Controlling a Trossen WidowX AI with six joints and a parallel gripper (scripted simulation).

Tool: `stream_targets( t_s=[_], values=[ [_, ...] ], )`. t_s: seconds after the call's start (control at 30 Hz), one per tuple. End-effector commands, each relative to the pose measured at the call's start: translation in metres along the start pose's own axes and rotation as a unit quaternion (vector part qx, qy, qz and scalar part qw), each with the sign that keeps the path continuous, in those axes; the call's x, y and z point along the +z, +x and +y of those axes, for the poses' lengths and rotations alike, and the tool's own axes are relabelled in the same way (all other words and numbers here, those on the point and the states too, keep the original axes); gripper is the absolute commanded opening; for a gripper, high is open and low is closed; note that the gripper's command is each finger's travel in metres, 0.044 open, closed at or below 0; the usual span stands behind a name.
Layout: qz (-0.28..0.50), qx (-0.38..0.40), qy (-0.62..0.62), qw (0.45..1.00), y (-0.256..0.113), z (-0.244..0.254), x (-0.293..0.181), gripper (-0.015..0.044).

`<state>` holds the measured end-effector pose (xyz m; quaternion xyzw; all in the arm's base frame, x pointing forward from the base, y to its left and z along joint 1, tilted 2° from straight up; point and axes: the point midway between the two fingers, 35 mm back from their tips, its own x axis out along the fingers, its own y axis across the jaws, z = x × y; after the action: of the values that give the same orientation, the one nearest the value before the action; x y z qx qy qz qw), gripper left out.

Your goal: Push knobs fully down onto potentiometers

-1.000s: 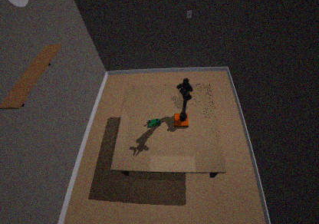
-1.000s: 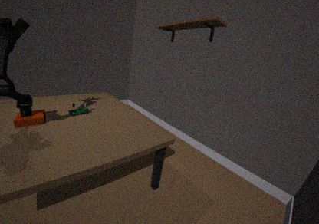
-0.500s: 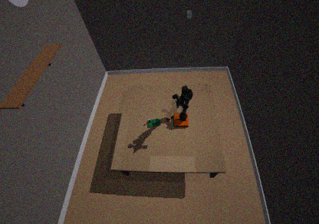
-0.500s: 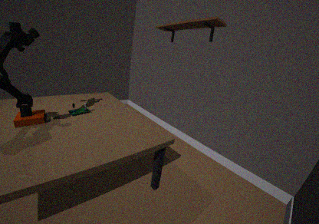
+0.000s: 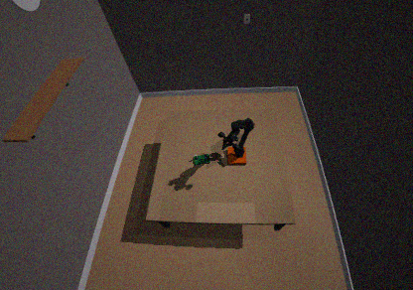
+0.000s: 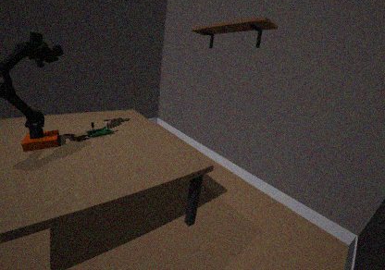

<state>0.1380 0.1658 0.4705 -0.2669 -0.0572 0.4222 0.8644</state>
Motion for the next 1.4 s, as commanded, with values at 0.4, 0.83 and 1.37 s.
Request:
stream_targets(
  t_s=[0.4, 0.83, 1.37],
  values=[
    [0.211, -0.022, 0.107, 0.971, 0.076, -0.021, -0.104, 0.0000],
    [0.358, -0.048, 0.214, 0.908, 0.099, -0.040, -0.197, 0.0000],
    [0.500, -0.102, 0.366, 0.778, 0.087, -0.061, -0.309, 0.0000]
  ],
)
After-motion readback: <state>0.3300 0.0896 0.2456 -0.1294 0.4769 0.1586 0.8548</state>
